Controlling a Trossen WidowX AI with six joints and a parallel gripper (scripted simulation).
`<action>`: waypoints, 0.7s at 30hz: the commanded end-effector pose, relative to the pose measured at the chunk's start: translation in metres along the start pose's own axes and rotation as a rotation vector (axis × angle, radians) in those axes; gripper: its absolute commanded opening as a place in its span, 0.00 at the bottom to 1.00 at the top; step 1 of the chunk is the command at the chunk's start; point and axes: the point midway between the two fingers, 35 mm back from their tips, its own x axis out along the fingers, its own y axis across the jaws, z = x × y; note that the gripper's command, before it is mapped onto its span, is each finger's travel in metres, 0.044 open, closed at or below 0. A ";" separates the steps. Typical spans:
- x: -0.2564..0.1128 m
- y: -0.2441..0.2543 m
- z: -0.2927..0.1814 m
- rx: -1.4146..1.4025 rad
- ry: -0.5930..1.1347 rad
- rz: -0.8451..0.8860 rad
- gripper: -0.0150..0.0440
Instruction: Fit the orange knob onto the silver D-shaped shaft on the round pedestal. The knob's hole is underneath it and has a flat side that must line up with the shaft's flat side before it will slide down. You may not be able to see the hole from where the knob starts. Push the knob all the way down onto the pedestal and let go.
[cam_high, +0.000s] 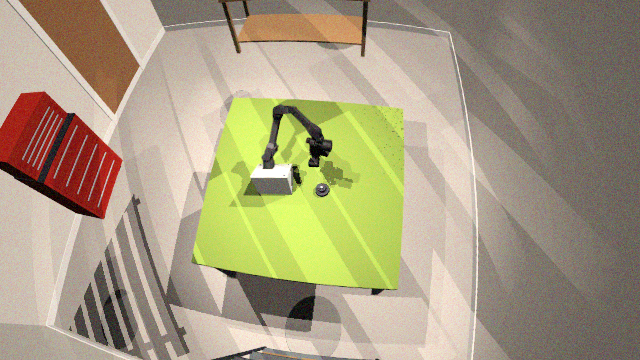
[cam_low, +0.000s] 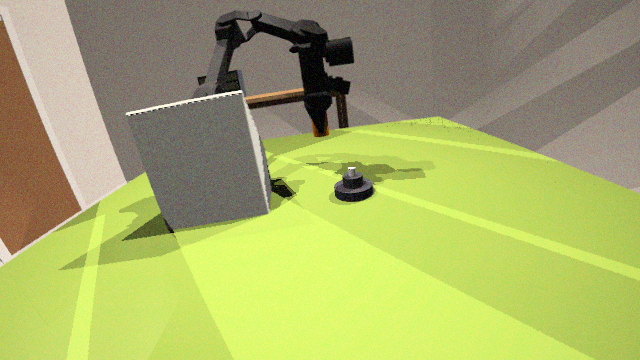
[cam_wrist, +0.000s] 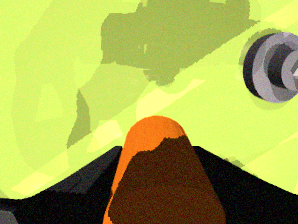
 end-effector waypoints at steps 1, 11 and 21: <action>0.017 0.000 0.002 0.004 0.000 0.007 0.25; 0.063 -0.001 0.007 0.002 -0.001 0.016 0.25; 0.104 -0.001 0.008 0.000 0.002 0.031 0.25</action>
